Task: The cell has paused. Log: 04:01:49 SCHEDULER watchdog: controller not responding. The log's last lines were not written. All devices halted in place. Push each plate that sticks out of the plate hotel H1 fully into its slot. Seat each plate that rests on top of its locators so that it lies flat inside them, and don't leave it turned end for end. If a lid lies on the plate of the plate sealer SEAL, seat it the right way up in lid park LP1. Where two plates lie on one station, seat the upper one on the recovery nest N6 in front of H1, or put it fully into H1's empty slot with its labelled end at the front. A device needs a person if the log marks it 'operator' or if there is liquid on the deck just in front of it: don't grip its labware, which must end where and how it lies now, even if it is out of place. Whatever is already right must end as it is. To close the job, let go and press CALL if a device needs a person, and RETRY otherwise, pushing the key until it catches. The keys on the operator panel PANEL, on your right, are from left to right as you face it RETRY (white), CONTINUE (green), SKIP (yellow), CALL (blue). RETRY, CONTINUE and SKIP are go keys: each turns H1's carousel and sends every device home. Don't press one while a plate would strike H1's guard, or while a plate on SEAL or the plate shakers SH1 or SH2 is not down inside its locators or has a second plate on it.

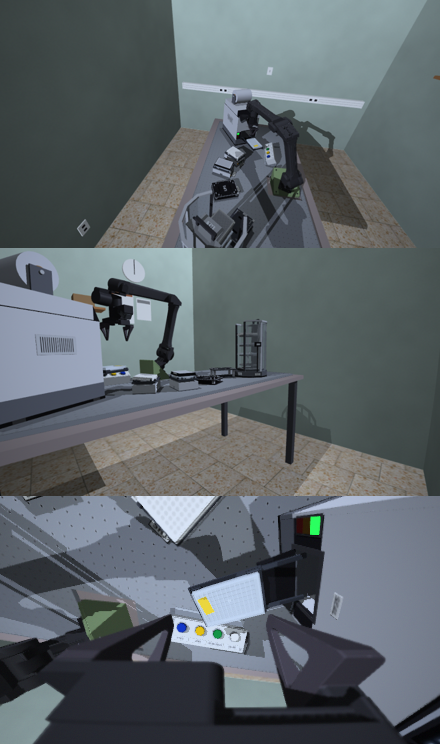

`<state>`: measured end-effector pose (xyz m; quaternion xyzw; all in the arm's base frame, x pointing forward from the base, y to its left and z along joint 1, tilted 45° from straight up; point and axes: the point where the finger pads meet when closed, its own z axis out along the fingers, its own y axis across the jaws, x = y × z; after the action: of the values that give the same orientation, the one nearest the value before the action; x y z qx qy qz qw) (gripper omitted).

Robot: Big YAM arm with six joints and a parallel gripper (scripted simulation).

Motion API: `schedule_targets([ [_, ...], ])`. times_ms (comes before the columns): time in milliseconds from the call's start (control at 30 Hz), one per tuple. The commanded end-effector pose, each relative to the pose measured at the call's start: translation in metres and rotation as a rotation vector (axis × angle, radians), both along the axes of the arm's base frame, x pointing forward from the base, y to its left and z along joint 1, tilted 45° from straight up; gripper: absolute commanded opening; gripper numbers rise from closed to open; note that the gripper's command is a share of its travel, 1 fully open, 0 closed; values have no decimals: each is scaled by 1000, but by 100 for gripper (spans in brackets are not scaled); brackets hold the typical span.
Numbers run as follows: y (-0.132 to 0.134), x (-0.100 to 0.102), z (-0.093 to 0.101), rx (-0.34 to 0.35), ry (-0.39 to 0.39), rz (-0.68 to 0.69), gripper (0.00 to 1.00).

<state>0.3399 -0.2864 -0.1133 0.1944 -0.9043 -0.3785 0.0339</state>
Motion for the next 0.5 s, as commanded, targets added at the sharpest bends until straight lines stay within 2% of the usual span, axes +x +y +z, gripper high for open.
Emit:
schedule_targets([
  [0,-16,18,0,0,-114,102,100],
  [233,-16,18,0,33,-222,221,100],
  [467,-16,18,0,37,-235,235,100],
])
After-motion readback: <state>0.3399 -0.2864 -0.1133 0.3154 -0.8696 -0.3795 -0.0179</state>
